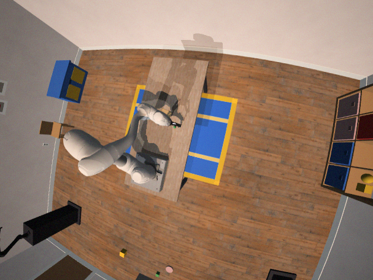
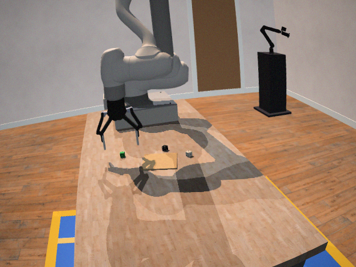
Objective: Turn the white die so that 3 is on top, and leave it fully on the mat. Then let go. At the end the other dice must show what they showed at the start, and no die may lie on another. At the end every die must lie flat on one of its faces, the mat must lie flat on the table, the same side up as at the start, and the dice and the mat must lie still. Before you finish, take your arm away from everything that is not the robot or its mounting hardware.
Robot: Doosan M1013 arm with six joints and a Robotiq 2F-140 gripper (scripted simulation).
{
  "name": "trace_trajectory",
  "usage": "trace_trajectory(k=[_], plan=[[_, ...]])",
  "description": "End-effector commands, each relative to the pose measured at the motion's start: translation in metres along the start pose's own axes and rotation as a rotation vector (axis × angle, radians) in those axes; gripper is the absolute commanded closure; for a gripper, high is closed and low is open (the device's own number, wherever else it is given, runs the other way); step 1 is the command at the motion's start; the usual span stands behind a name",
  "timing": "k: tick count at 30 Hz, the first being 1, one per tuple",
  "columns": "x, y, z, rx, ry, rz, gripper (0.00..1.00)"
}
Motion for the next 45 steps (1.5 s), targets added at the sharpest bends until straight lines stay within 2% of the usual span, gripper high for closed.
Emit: trace_trajectory(k=[1,21,29,34,44,45], plan=[[0.000,0.000,0.000,0.000,0.000,0.000,0.00],[0.000,-0.001,0.000,0.000,0.000,0.000,0.00],[0.000,-0.017,0.001,0.000,0.000,0.000,0.00],[0.000,-0.049,0.004,0.000,0.000,0.000,0.00],[0.000,-0.136,0.010,0.000,0.000,0.000,0.00],[0.000,-0.136,0.010,0.000,0.000,0.000,0.00]])
Point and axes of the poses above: the point where the finger pads meet when closed, its own x axis out along the fingers, its own y axis across the jaws, z = x × y, the point moved 3 cm from there along -x, back along the fingers, and after that the axes turned 4 degrees about x, right-handed, at the moved point
